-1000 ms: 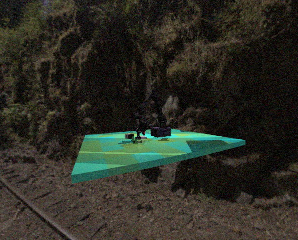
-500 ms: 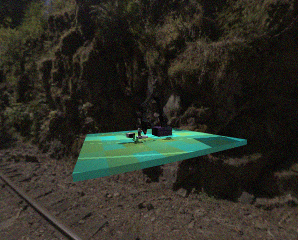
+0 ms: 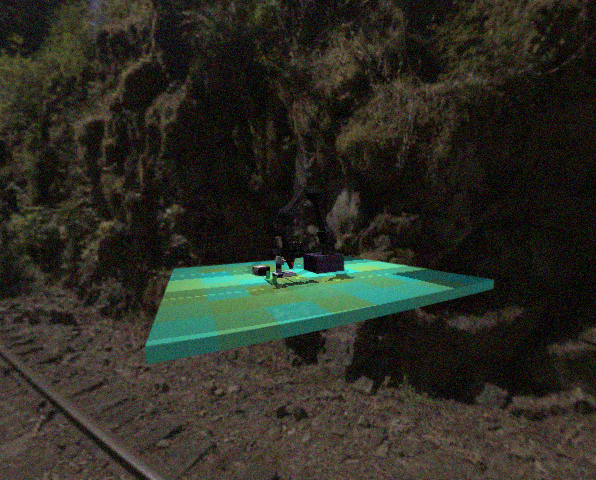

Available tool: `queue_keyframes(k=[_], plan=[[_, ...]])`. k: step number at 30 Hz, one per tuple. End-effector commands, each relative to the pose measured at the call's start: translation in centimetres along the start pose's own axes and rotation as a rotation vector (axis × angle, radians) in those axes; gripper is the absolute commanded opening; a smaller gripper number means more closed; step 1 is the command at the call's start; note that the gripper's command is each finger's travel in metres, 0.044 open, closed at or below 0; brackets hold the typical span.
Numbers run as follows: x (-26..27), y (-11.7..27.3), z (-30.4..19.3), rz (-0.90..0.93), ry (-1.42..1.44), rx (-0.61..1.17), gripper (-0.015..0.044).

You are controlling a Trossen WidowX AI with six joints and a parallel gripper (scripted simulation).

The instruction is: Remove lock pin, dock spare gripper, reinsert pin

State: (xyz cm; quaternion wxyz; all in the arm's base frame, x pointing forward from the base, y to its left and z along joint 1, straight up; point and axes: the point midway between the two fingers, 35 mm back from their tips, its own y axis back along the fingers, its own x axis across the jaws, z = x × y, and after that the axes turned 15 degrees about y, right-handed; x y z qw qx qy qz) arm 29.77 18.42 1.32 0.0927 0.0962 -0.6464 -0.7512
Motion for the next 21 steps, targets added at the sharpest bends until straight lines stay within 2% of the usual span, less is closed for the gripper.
queue_keyframes(k=[1, 14, 15, 21], plan=[[-0.1, 0.6, 0.1, -0.005, -0.002, -0.001, 0.0], [0.6, 2.7, 0.2, 0.022, -0.004, 0.005, 0.0], [0.7, 2.0, 0.1, 0.029, -0.005, 0.007, 0.0013], [0.7, 2.1, 0.1, 0.029, -0.005, 0.007, 0.0]])
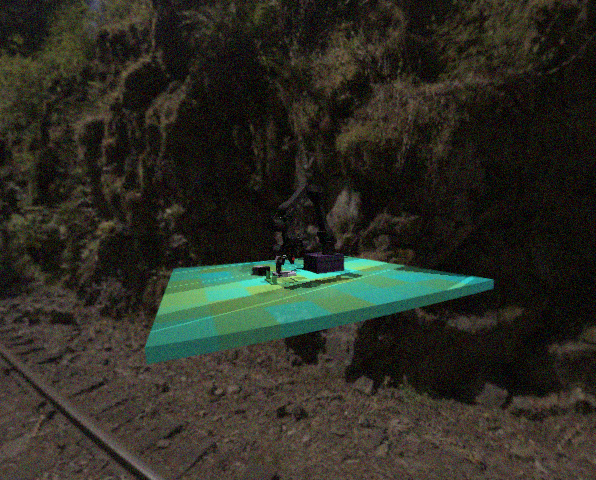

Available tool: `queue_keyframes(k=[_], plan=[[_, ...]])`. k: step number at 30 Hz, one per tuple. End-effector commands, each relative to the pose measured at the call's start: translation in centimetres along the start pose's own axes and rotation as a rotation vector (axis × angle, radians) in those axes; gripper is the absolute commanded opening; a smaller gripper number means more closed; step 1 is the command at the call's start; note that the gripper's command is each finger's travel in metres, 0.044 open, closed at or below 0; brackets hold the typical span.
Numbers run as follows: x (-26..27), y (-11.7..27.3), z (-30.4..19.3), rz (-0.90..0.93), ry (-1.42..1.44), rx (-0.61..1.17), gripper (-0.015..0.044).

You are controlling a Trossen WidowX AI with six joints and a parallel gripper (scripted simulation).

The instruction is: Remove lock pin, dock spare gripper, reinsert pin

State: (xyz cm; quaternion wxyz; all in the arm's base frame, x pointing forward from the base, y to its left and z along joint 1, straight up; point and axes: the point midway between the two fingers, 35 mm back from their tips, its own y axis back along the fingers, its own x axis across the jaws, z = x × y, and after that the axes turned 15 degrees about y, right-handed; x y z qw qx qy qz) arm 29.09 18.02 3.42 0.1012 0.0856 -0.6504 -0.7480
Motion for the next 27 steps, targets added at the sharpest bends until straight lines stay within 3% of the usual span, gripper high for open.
queue_keyframes(k=[1, 27], plan=[[-0.2, 0.0, 0.0, 0.001, 0.0, 0.0, 0.0], [-7.6, 0.9, 2.3, -0.006, 0.001, -0.002, 0.0]])
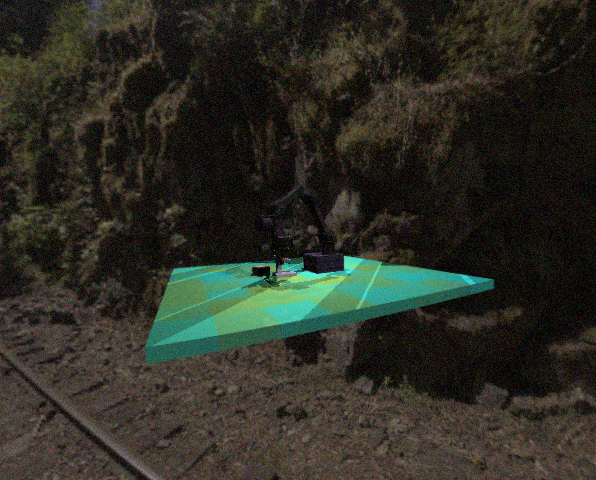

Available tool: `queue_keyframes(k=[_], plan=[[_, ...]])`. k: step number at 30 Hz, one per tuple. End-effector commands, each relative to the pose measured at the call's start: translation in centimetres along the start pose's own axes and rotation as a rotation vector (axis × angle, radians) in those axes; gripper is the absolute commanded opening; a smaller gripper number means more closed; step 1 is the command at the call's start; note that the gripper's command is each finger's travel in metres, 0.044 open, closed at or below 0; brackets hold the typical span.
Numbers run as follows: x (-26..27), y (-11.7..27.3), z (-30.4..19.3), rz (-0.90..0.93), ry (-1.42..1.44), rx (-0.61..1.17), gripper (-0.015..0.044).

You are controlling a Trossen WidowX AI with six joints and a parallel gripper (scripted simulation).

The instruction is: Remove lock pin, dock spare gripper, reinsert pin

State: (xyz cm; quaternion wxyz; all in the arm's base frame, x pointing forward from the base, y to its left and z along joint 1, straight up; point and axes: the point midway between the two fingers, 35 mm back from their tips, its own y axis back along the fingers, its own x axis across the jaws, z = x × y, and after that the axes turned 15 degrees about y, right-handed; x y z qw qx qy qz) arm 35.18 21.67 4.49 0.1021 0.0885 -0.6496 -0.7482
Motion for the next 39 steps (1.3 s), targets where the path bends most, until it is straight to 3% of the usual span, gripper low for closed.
queue_keyframes(k=[1, 15, 39], plan=[[-1.0, 0.1, 0.3, -0.004, -0.005, -0.001, 0.0], [-3.3, -0.1, 1.0, -0.006, -0.005, -0.001, 0.0], [-3.4, -3.8, 0.5, -0.029, 0.0, -0.007, 0.0]])
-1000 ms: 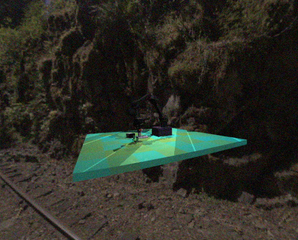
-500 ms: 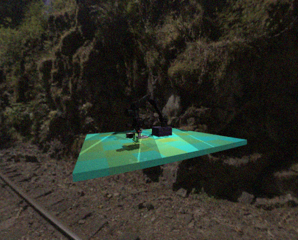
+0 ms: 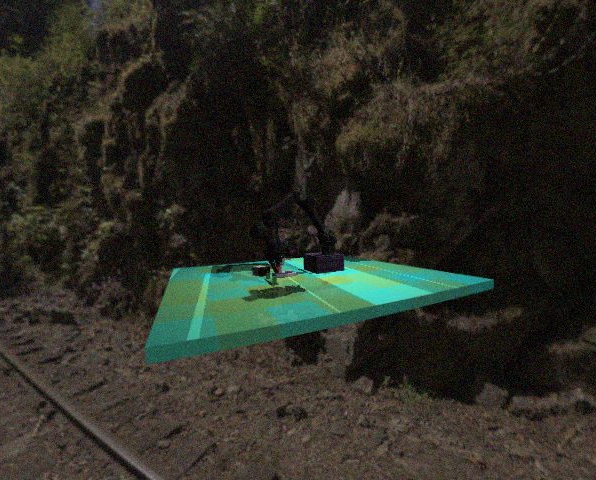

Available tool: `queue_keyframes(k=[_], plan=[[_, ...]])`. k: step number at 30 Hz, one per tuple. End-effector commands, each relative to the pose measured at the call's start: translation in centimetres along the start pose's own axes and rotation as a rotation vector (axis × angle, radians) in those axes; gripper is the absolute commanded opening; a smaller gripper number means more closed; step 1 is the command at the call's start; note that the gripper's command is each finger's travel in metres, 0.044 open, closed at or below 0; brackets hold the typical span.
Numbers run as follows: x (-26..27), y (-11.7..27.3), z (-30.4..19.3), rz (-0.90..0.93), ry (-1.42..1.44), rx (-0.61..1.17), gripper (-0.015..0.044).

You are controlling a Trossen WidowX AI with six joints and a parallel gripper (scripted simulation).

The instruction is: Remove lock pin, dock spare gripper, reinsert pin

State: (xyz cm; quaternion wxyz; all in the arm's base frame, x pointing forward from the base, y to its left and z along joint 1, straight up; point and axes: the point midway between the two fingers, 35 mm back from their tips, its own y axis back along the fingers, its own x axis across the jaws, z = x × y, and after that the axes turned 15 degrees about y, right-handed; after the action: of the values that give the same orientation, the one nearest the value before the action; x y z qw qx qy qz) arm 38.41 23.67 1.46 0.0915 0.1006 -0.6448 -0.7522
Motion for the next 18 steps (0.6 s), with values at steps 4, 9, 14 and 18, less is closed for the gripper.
queue_keyframes(k=[4, 9, 14, 18], plan=[[0.2, -1.3, -0.2, -0.001, -0.004, 0.0, 0.0], [0.2, -2.1, -0.4, -0.008, -0.003, -0.002, 0.0], [0.2, -2.9, -0.5, -0.015, -0.002, -0.003, 0.0], [0.2, -3.5, -0.6, -0.02, -0.002, -0.005, 0.0]])
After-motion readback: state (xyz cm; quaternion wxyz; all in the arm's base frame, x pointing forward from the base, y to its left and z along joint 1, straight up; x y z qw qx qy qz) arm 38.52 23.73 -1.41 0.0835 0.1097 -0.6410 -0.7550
